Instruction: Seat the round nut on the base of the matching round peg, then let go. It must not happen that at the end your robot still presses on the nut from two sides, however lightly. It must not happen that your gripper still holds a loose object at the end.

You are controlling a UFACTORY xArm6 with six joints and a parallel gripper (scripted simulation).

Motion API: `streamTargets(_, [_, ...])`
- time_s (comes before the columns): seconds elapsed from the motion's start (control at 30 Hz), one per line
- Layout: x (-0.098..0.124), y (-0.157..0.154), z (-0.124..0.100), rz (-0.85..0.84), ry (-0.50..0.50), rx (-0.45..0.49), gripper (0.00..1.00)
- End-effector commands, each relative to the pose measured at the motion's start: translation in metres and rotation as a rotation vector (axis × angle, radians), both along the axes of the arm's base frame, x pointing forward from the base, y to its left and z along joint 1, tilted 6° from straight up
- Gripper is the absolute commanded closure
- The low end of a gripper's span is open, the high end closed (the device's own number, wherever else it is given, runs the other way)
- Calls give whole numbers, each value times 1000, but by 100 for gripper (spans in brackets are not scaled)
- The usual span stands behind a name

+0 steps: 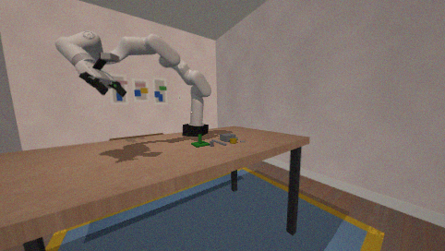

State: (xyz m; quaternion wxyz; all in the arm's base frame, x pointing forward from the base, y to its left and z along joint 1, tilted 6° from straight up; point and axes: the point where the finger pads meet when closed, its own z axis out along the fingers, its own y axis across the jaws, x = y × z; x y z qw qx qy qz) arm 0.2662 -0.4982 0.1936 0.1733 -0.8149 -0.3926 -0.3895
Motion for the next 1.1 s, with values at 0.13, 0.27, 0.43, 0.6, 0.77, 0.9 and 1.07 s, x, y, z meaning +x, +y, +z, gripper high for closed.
streamTargets(0.13, [0, -1, 2, 0, -1, -5, 0])
streamTargets(0.27, [0, -1, 2, 0, -1, -5, 0])
streamTargets(0.43, [0, -1, 2, 0, -1, -5, 0])
streamTargets(0.6, [0, -1, 2, 0, -1, -5, 40])
streamTargets(0.77, [2, 1, 1, -3, 7, -3, 40])
streamTargets(0.9, [9, 4, 0, -9, 27, 3, 40])
streamTargets(1.07, [20, 11, -4, -21, 65, 14, 40])
